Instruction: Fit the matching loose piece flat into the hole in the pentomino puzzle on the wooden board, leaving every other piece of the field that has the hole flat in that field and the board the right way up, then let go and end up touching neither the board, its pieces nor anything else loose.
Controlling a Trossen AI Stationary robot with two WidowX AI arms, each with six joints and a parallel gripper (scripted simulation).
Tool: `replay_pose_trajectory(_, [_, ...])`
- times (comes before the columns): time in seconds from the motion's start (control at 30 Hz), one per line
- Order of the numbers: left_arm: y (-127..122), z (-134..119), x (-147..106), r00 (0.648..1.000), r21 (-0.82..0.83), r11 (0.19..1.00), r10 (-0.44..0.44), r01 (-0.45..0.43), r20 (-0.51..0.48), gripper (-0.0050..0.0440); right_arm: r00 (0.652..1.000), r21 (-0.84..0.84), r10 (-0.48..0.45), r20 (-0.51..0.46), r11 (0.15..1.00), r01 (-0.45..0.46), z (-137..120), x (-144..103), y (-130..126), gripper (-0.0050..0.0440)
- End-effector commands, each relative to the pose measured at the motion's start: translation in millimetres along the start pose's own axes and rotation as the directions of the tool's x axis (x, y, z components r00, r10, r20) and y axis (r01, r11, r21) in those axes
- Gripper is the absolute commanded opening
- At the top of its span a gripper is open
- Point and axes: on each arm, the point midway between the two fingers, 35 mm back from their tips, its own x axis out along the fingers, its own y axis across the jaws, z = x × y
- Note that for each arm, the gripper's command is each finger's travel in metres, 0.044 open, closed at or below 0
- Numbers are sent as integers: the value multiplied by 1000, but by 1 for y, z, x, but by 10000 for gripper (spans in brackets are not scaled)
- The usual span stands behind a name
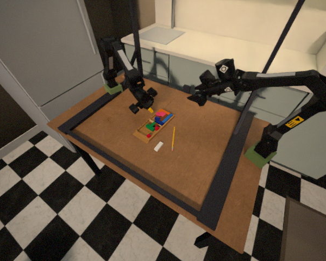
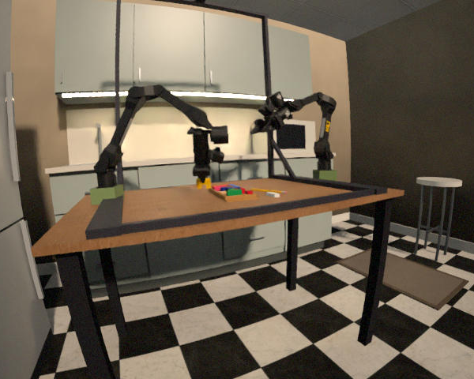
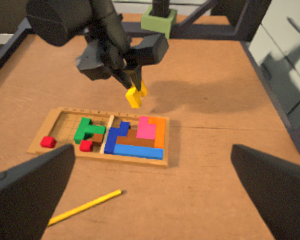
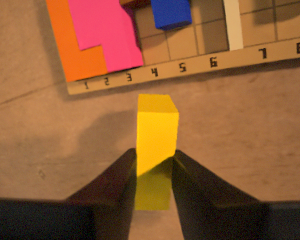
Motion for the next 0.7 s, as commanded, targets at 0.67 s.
replay_pose_trajectory(0.67, [1,10,-5,1000,-3,1000,2,-2,28,440,985,-8,174,13,985,-174,2,5,-14,-50])
